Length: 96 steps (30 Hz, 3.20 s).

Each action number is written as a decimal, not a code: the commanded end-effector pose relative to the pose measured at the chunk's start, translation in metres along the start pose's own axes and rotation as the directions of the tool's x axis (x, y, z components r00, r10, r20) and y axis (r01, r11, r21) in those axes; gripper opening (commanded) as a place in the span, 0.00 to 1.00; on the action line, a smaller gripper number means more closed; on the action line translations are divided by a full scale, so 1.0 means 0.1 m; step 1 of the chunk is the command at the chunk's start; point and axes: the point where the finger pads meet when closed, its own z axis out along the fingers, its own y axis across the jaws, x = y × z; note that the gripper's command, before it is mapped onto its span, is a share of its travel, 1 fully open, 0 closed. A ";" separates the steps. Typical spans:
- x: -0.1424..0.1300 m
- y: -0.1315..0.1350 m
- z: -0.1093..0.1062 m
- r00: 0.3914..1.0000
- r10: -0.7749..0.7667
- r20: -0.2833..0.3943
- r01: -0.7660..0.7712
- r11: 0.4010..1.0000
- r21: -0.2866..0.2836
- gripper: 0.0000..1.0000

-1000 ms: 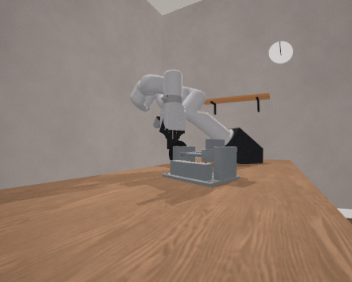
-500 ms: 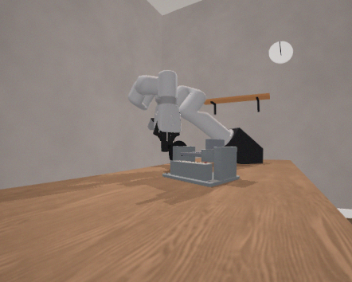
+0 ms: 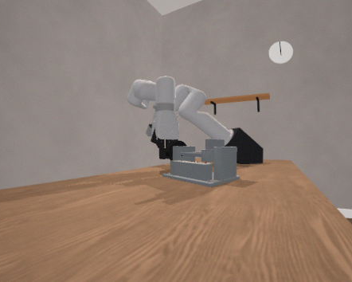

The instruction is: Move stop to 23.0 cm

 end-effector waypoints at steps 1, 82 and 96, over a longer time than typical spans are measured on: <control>0.00 0.02 0.08 1.000 -0.001 -0.001 0.001 1.000 0.000 0.06; 0.00 0.07 -0.25 1.000 -0.001 -0.001 0.001 1.000 0.000 0.06; 0.00 0.00 -0.01 1.000 -0.001 -0.001 0.001 1.000 0.000 0.06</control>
